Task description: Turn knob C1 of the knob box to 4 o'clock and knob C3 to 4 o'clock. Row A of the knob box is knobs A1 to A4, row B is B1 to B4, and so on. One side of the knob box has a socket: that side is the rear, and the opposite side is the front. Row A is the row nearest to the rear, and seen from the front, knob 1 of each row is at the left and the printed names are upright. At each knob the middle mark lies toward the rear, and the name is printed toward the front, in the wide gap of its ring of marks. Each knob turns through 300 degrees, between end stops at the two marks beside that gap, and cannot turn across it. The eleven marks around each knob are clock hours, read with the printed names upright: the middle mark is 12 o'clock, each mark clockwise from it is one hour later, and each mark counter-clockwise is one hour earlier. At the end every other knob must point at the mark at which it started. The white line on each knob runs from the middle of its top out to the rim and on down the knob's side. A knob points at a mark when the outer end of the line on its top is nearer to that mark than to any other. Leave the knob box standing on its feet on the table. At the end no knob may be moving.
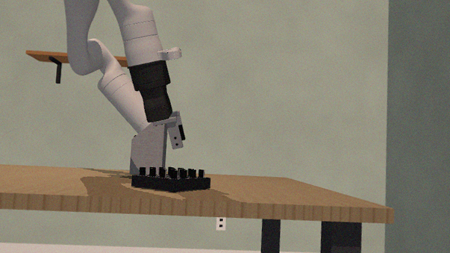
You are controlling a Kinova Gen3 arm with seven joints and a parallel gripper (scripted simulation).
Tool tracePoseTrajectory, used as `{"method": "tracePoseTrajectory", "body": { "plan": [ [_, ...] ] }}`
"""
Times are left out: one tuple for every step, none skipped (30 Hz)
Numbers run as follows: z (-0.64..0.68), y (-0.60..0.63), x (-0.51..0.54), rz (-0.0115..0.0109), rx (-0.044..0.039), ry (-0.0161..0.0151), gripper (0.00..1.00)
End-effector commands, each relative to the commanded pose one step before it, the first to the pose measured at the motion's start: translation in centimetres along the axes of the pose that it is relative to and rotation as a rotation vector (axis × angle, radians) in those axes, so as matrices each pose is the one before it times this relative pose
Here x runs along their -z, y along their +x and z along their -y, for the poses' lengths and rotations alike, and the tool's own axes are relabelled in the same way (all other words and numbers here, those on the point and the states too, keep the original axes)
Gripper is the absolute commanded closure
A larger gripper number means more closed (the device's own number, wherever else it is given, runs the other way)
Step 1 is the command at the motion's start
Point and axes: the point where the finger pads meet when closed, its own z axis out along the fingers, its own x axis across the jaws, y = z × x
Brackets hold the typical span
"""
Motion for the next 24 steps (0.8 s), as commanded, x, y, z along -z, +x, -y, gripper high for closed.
{"method": "tracePoseTrajectory", "body": {
  "plan": [
    [0.069,-0.088,-0.218,-0.00753,-0.02711,-0.00988,0.00],
    [0.000,0.000,0.000,0.00000,0.00000,0.00000,0.00],
    [0.000,0.000,0.000,0.00000,0.00000,0.00000,0.00],
    [0.000,0.000,0.000,0.00000,0.00000,0.00000,0.00],
    [0.000,0.000,0.000,0.00000,0.00000,0.00000,0.00],
    [0.000,0.000,0.000,0.00000,0.00000,0.00000,0.00],
    [-0.032,0.100,-0.137,-0.00759,-0.02086,-0.00907,0.00],
    [-0.003,0.009,-0.011,-0.00066,-0.00177,-0.00076,0.00],
    [0.000,0.000,0.000,0.00000,0.00000,0.00000,0.00],
    [0.000,0.000,0.000,0.00000,0.00000,0.00000,0.00],
    [0.000,0.000,0.000,0.00000,0.00000,0.00000,0.00],
    [0.000,0.000,0.000,0.00000,0.00000,0.00000,0.00],
    [0.000,0.000,0.000,0.00000,0.00000,0.00000,0.00],
    [0.000,0.000,0.000,0.00000,0.00000,0.00000,0.00],
    [0.000,0.000,0.000,0.00000,0.00000,0.00000,0.00],
    [0.000,0.000,0.000,0.00000,0.00000,0.00000,0.00],
    [-0.032,0.104,-0.126,-0.00788,-0.02044,-0.00868,0.00],
    [-0.003,0.009,-0.010,-0.00069,-0.00173,-0.00073,0.00],
    [0.000,0.000,0.000,0.00000,0.00000,0.00000,0.00],
    [0.000,0.000,0.000,0.00000,0.00000,0.00000,0.00],
    [0.000,0.000,0.000,0.00000,0.00000,0.00000,0.00],
    [0.000,0.000,0.000,0.00000,0.00000,0.00000,0.00],
    [0.000,0.000,0.000,0.00000,0.00000,0.00000,0.00],
    [-0.031,0.108,-0.117,-0.00813,-0.02002,-0.00828,0.00]
  ]
}}
